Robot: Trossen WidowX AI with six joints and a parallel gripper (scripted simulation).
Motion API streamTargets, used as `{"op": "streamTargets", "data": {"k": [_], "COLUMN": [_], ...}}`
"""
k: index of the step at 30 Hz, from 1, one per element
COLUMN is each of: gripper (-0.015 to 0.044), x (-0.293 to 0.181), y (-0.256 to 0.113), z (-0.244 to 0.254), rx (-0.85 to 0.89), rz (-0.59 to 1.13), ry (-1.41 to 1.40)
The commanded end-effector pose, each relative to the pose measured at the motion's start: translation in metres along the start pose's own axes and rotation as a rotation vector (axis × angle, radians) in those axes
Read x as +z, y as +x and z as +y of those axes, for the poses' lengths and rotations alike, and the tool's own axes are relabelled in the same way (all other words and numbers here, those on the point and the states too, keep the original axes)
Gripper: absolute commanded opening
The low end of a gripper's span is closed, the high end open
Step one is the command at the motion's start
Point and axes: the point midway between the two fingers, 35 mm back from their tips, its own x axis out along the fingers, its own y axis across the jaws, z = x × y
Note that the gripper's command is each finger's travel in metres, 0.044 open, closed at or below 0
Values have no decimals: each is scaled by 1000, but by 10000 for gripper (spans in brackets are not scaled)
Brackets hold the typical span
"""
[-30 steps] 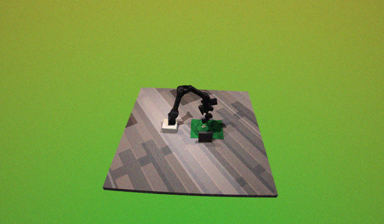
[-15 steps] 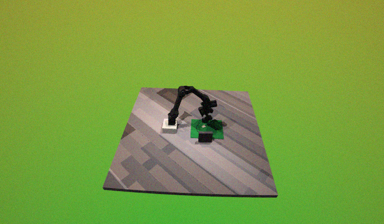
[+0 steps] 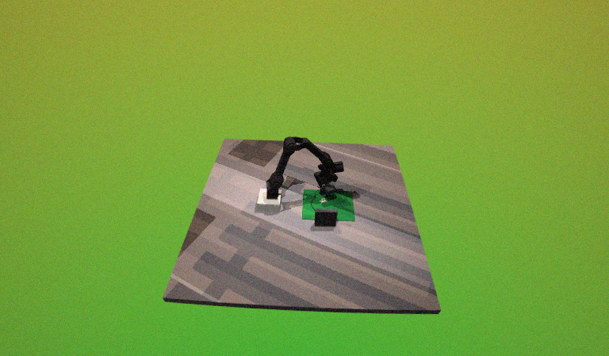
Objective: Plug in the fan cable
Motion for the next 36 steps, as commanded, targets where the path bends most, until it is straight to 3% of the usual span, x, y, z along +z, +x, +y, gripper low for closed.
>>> {"op": "streamTargets", "data": {"k": [1,15,19,23,30,36], "gripper": [361,0,0,0,0,0], "x": [0,0,0,1,1,-33], "y": [0,0,-3,-47,-49,-48], "z": [0,0,0,0,-3,-60], "rx": [0,0,0,3,3,-3], "rz": [-1,-1,0,3,3,6], "ry": [0,0,0,5,4,-19]}}
